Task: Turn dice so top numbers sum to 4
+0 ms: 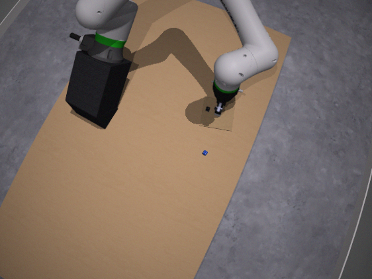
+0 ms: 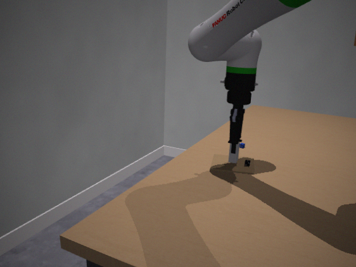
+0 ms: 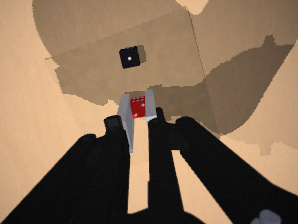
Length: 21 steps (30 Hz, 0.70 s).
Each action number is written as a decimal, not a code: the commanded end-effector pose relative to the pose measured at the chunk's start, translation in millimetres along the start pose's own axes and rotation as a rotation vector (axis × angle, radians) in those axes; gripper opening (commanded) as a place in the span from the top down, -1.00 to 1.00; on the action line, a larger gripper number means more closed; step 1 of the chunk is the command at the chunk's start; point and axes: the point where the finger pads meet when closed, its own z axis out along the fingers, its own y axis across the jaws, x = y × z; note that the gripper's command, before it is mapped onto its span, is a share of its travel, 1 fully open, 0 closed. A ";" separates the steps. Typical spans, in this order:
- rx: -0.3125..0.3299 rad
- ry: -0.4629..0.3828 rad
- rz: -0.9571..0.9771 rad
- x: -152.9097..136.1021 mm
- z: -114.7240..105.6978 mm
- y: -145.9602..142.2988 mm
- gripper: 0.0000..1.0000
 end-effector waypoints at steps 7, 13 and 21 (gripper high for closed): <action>0.000 0.000 0.000 -0.1 0.2 -0.2 0.87; 0.000 0.000 0.000 -0.1 1.4 -0.2 0.87; 0.000 0.000 0.000 -0.1 3.4 -0.2 0.87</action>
